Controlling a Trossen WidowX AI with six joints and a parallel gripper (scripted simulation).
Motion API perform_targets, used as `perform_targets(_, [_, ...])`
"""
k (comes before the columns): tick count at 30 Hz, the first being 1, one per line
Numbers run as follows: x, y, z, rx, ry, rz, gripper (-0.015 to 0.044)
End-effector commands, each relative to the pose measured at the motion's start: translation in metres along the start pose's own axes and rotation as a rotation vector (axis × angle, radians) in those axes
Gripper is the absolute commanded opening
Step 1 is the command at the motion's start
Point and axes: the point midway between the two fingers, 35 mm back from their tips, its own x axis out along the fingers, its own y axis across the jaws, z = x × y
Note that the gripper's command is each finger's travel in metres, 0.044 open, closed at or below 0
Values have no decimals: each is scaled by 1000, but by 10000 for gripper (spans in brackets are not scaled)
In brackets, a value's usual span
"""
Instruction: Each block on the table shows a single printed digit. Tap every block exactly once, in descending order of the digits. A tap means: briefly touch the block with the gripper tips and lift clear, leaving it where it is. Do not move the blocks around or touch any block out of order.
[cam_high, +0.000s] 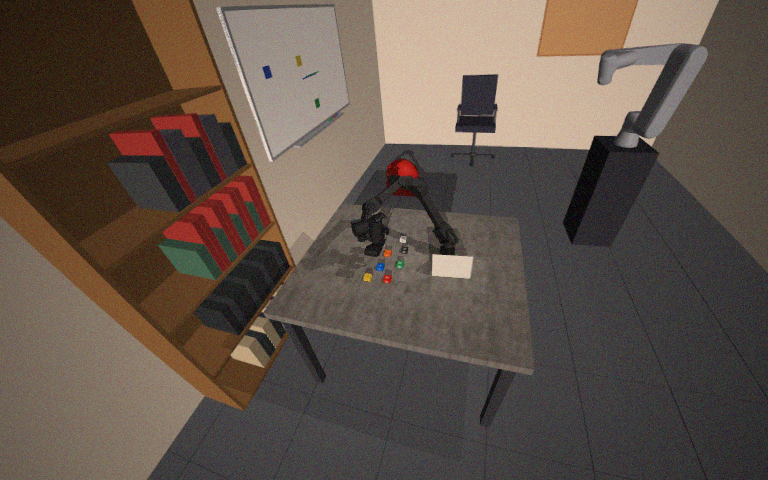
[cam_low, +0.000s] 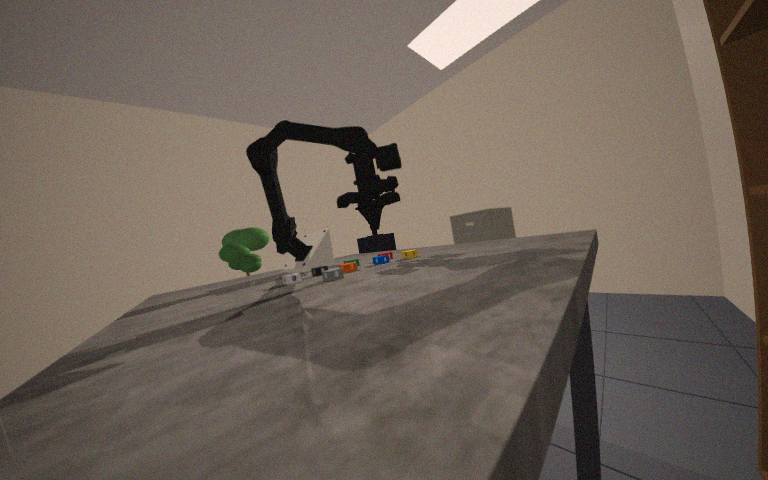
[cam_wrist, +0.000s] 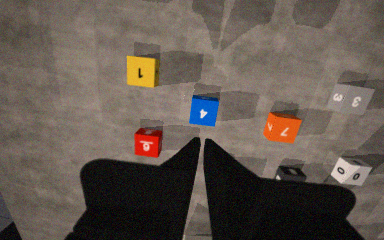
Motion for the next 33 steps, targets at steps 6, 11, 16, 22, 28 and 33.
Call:
perform_targets(6, [48,-9,-5,-2,21,-20,20])
perform_targets(11, [55,-9,-5,-2,21,-21,20])
perform_targets(16, [63,-9,-5,-2,20,-21,20])
perform_targets(22, [72,-9,-6,-2,20,-21,20])
perform_targets(28, [78,-10,-6,-2,20,-22,20])
perform_targets(33, [78,-10,-6,-2,20,-22,20])
